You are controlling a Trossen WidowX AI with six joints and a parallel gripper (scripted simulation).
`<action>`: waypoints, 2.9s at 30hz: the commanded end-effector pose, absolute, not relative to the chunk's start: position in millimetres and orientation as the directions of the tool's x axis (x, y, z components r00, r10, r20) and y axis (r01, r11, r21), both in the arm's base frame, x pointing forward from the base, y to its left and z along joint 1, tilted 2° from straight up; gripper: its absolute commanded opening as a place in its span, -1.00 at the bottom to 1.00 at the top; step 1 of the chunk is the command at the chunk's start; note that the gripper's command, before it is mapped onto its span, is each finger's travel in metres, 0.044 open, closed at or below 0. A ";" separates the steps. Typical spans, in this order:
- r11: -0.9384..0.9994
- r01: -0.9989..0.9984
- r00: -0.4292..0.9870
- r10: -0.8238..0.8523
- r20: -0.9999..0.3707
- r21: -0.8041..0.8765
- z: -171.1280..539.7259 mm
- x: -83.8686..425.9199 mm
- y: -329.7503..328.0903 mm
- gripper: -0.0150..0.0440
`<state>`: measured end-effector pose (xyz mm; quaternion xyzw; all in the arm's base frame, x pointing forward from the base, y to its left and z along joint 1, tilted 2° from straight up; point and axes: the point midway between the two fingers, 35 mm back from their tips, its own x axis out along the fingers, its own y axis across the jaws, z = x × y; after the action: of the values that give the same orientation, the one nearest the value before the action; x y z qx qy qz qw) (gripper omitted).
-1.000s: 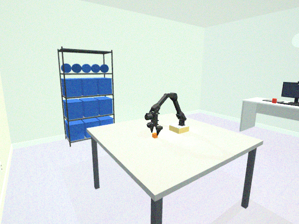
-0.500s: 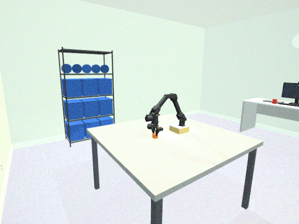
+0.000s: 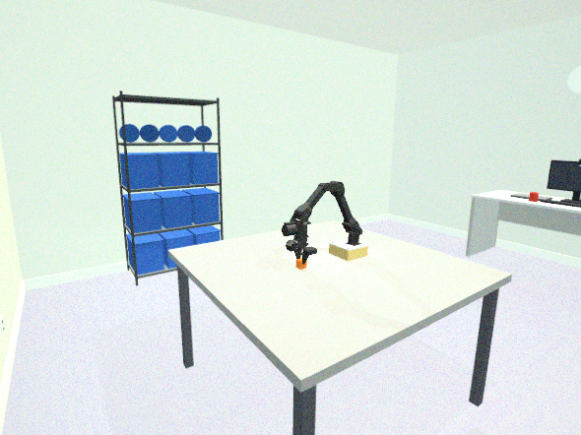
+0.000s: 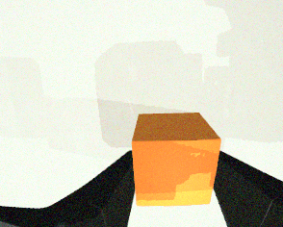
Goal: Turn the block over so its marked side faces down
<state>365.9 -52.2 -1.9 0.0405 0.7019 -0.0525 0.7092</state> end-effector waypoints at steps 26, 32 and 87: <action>0.991 0.130 0.224 -0.046 -0.974 -0.017 18.0 367.5 -52.2 -0.49; 0.991 0.130 0.311 -0.057 -0.949 -0.017 16.6 366.7 -52.2 -0.49; 0.991 0.129 0.855 -0.121 -0.504 -0.018 -13.6 357.7 -51.6 -0.49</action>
<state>364.6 -52.9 -13.1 0.0108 0.2756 -0.0667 0.9589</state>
